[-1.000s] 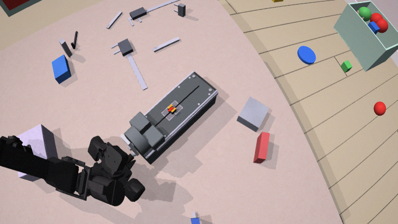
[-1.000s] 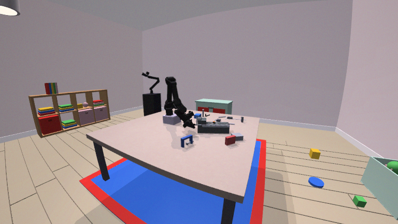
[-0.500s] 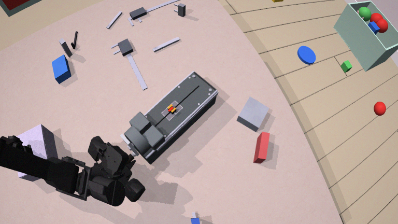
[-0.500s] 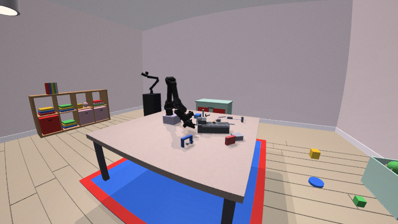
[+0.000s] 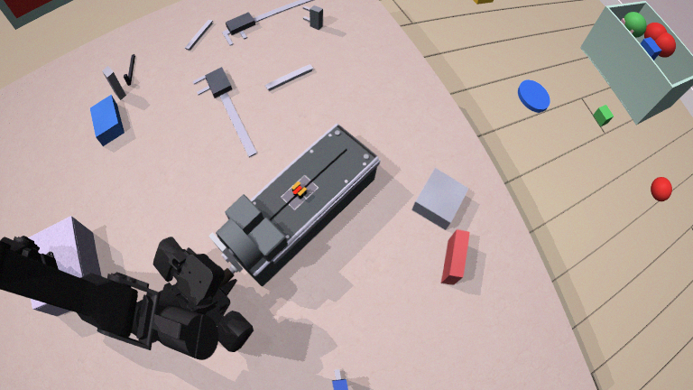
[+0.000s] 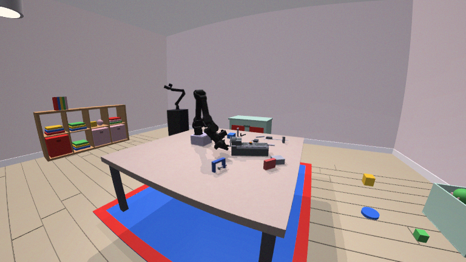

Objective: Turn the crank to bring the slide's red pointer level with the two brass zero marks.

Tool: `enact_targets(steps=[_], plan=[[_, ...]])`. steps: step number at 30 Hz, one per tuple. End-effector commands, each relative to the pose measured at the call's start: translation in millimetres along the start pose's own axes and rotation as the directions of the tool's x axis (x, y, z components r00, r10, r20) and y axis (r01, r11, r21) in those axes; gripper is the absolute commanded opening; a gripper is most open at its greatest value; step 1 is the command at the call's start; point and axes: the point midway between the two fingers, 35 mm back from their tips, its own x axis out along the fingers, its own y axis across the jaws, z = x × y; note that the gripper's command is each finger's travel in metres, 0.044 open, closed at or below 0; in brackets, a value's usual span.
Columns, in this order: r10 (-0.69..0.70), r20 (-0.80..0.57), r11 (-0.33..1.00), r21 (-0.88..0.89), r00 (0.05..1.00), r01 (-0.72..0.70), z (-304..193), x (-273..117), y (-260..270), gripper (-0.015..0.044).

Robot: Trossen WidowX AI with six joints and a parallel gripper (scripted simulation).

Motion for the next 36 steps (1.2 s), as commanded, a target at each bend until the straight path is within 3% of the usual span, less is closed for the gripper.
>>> enact_targets(steps=[1, 18, 34, 36], plan=[[-0.024, 0.005, 1.000, -0.009, 1.000, 0.024, 2.5, -2.9, -8.5, 0.0000], [0.000, 0.000, 1.000, 0.000, 1.000, 0.000, 0.1, -0.1, -0.4, 0.0000], [0.000, 0.000, 1.000, 0.000, 1.000, 0.000, 0.1, -0.1, -0.4, 0.0420], [0.000, 0.000, 1.000, 0.000, 1.000, 0.000, 0.6, -0.6, -0.4, 0.0440]])
